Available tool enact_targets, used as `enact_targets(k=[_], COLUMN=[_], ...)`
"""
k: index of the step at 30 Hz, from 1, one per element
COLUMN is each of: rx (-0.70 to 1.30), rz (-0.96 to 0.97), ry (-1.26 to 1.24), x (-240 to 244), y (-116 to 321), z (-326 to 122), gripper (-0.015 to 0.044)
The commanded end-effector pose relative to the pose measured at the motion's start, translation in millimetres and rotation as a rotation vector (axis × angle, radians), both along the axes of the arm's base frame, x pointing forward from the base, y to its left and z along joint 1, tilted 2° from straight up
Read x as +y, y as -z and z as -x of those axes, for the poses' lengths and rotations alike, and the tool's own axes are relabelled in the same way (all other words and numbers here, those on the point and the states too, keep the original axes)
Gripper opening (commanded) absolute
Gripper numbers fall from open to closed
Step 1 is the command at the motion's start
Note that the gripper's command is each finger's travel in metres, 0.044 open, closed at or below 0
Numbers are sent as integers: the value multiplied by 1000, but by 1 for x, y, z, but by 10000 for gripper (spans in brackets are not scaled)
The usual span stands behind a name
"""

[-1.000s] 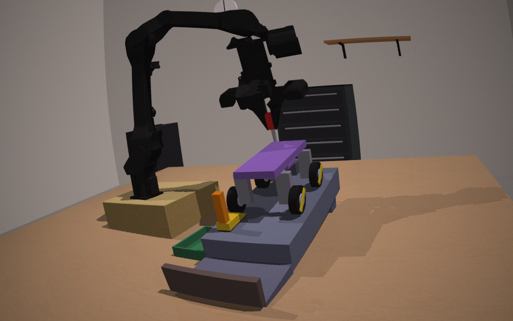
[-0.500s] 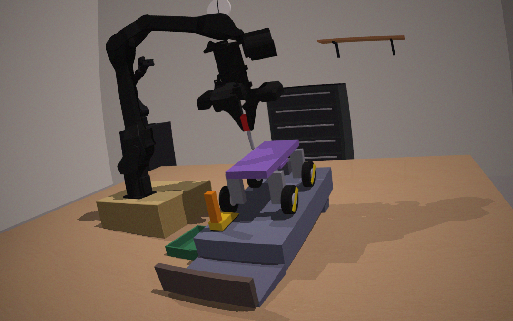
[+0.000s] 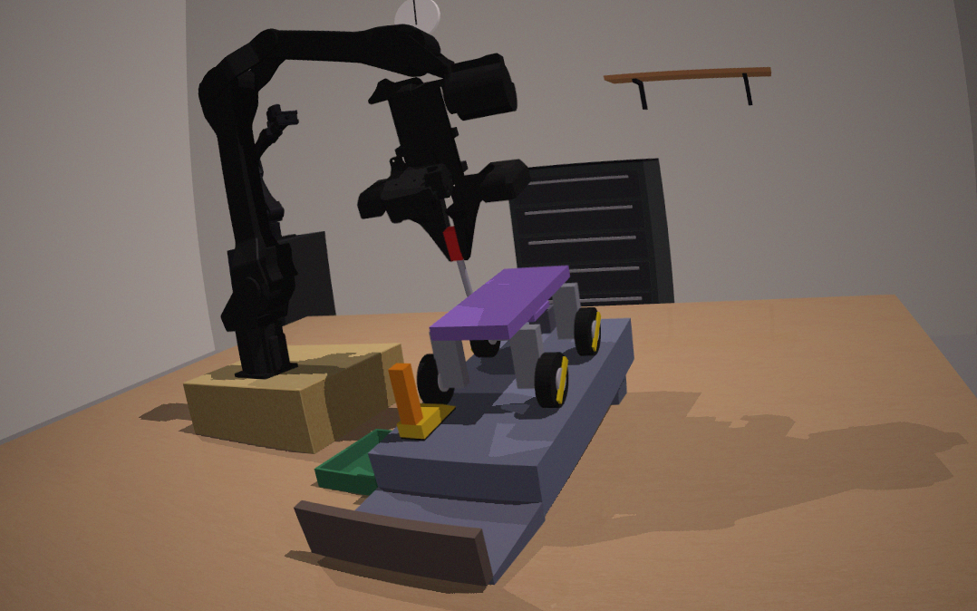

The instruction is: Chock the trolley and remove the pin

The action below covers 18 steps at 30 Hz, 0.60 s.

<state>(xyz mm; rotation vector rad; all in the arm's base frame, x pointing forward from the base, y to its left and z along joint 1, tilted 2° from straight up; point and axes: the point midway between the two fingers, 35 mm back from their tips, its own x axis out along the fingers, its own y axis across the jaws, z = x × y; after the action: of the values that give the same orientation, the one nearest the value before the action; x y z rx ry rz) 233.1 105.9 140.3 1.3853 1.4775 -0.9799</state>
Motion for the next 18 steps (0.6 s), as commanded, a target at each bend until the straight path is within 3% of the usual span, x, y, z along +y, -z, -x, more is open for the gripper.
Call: enact_targets(k=[1, 18], rx=[11, 10], rz=[-2, 5], ry=[-5, -5], x=[-15, -82], y=[5, 16], z=[0, -8], gripper=[0, 0])
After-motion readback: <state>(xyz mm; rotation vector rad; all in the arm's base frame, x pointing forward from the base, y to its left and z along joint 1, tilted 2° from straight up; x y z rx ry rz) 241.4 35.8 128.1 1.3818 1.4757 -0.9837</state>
